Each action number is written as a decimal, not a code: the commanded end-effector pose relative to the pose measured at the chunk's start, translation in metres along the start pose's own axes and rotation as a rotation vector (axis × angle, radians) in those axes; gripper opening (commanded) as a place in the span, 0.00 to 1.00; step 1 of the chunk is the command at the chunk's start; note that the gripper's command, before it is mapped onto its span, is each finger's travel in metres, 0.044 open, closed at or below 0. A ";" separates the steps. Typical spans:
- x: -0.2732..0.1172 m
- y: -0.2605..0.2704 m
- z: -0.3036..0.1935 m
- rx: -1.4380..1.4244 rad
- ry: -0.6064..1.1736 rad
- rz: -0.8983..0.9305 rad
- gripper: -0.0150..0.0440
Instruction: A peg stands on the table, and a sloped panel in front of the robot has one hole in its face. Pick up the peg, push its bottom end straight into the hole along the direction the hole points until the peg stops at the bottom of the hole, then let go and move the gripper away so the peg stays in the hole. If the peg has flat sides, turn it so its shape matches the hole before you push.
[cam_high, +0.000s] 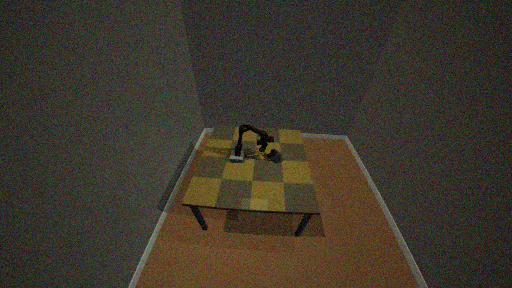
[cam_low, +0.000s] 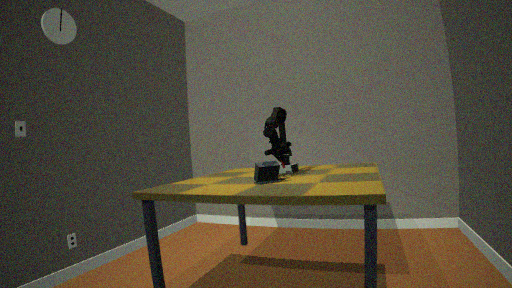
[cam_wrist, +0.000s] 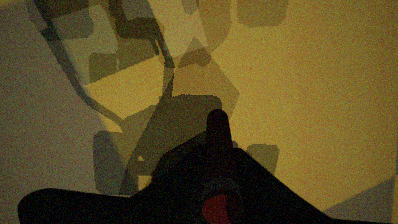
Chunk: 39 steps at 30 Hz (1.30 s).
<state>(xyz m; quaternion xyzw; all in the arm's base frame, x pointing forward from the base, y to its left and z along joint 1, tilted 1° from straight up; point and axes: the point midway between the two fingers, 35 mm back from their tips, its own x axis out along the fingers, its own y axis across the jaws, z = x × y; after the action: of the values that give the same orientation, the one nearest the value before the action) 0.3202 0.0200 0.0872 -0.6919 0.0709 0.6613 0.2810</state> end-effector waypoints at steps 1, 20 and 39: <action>0.002 0.004 -0.001 0.043 -0.008 -0.024 0.25; 0.002 0.017 -0.014 0.194 -0.007 -0.127 0.25; 0.001 0.031 -0.026 0.339 -0.005 -0.233 0.25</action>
<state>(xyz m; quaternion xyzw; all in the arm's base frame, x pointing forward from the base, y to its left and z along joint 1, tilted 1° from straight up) 0.3295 -0.0156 0.0794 -0.6457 0.0975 0.6083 0.4511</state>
